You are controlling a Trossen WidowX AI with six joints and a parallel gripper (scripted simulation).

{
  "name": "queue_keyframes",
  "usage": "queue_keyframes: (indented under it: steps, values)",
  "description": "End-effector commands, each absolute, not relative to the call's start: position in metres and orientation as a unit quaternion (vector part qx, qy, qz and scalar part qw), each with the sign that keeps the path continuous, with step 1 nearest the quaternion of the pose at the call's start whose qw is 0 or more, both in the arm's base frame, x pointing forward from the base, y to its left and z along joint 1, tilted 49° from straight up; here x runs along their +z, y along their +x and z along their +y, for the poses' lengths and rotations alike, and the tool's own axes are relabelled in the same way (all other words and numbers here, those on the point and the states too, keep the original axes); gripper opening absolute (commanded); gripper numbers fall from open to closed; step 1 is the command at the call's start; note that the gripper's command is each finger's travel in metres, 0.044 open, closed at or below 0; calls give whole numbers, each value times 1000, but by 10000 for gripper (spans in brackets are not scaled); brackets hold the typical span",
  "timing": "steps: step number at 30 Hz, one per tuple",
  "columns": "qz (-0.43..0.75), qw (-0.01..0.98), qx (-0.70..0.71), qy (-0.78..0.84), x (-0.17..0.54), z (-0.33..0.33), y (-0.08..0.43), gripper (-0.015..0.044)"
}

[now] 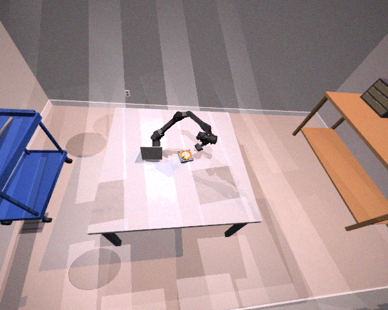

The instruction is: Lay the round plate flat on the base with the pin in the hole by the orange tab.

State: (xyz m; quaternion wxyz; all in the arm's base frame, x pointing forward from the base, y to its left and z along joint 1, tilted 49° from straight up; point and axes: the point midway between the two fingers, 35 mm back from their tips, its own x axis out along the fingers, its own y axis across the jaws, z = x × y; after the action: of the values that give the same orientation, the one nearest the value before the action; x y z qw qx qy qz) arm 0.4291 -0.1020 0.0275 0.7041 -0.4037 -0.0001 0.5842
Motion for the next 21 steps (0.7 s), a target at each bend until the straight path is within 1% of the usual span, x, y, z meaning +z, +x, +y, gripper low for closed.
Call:
queue_keyframes:
  steps: [1,3,8,10,15,16,18,21]
  values:
    - [6,707,585,-398,27,-101,428,374]
    - [52,725,591,-351,22,-95,418,321]
    - [231,762,581,-167,5,-72,375,190]
    - [254,764,576,-144,4,-69,369,137]
    - [414,751,513,23,-10,-46,322,6]
    - [446,744,495,56,-13,-41,312,0]
    - [464,739,483,76,-15,-38,305,0]
    - [523,717,438,140,-20,-28,283,0]
